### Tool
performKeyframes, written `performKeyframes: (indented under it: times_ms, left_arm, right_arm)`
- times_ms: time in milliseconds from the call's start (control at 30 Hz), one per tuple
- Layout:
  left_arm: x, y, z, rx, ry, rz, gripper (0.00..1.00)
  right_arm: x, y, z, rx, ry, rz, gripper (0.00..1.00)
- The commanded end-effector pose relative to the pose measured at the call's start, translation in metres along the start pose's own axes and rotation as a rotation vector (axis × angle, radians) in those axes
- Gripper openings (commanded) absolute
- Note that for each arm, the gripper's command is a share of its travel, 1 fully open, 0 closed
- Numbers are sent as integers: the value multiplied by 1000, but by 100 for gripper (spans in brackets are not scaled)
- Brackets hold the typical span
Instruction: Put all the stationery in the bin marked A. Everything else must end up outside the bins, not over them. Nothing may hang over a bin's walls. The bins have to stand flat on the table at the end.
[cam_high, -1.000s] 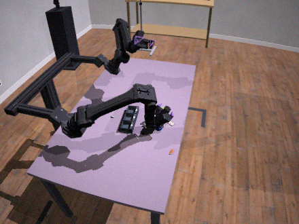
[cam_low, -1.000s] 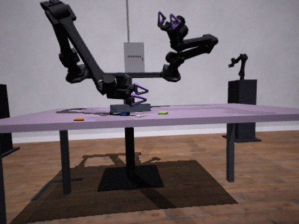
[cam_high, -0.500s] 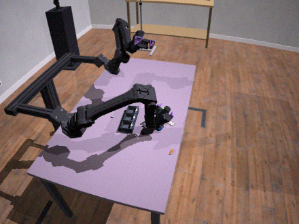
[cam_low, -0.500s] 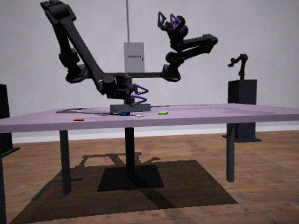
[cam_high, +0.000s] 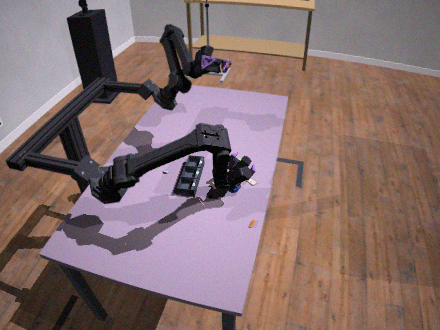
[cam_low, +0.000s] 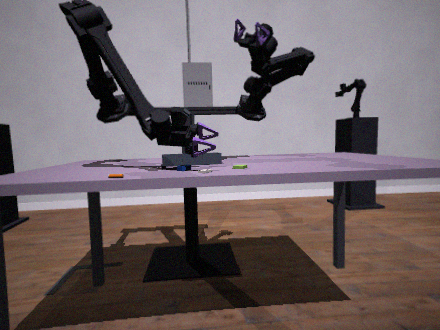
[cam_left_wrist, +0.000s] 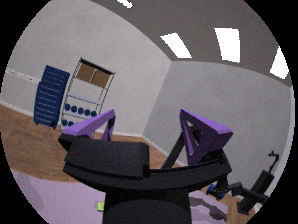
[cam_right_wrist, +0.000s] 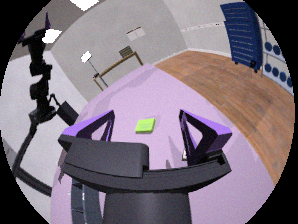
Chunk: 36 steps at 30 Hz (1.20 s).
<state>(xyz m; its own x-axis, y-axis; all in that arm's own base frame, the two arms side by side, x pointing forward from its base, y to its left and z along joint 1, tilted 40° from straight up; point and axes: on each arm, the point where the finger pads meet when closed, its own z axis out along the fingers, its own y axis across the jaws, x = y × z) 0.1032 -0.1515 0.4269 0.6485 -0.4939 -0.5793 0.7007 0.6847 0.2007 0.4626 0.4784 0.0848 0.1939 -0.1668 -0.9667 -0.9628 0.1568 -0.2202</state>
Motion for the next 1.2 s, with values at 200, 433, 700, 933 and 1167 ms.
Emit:
performKeyframes:
  times_ms: [200,433,700,933,1167]
  left_arm:
    - [-7,22,1,-68,-14,95,100]
    - [-4,42,-2,-136,11,192,100]
    - [-4,65,-8,-212,38,299,100]
    - [-6,85,-14,-279,62,394,100]
    - [-10,107,-23,-356,90,504,100]
  right_arm:
    - [-5,1,1,-2,-7,-6,100]
    - [-5,1,1,-2,-7,-6,100]
    - [-5,1,1,-2,-7,-6,100]
    - [-5,1,1,-2,-7,-6,100]
    - [-5,1,1,-2,-7,-6,100]
